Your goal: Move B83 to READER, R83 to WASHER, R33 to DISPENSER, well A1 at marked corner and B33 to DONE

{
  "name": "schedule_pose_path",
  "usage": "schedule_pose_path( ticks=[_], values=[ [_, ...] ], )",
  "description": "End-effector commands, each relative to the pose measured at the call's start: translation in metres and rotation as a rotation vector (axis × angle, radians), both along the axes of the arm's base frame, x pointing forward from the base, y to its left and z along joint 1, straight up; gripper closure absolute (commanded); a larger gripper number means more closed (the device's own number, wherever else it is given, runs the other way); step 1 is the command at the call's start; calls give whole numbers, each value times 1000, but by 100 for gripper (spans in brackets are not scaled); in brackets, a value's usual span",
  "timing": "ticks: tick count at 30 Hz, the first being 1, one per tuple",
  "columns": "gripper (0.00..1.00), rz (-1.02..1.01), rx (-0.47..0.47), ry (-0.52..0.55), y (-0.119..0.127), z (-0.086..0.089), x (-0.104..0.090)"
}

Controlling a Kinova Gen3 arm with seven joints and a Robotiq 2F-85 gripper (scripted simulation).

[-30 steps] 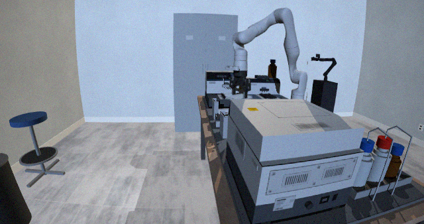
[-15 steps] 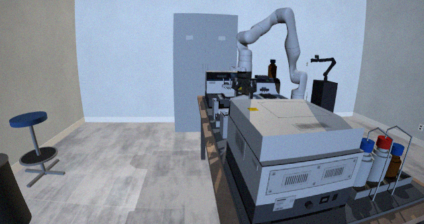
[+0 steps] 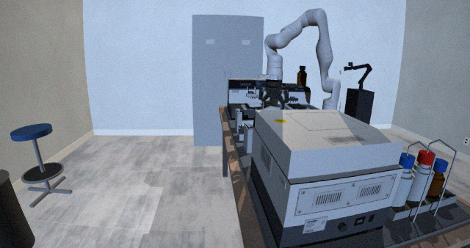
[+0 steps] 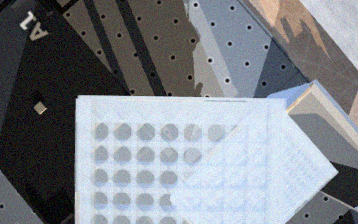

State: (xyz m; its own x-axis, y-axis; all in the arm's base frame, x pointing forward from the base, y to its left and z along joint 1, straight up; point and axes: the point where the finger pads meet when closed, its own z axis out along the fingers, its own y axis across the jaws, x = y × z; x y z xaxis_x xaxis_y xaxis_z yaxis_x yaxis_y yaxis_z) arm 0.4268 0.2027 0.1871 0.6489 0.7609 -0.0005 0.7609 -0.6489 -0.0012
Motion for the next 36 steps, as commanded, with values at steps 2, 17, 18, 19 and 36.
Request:
schedule_pose_path(
  ticks=[2,17,18,19,36],
  values=[
    [6,26,1,-2,7,1,-2],
    [6,201,1,-2,35,1,-10],
    [6,201,1,-2,35,1,-10],
    [6,201,1,-2,35,1,-10],
    [6,376,1,-2,63,1,-18]
  ],
)
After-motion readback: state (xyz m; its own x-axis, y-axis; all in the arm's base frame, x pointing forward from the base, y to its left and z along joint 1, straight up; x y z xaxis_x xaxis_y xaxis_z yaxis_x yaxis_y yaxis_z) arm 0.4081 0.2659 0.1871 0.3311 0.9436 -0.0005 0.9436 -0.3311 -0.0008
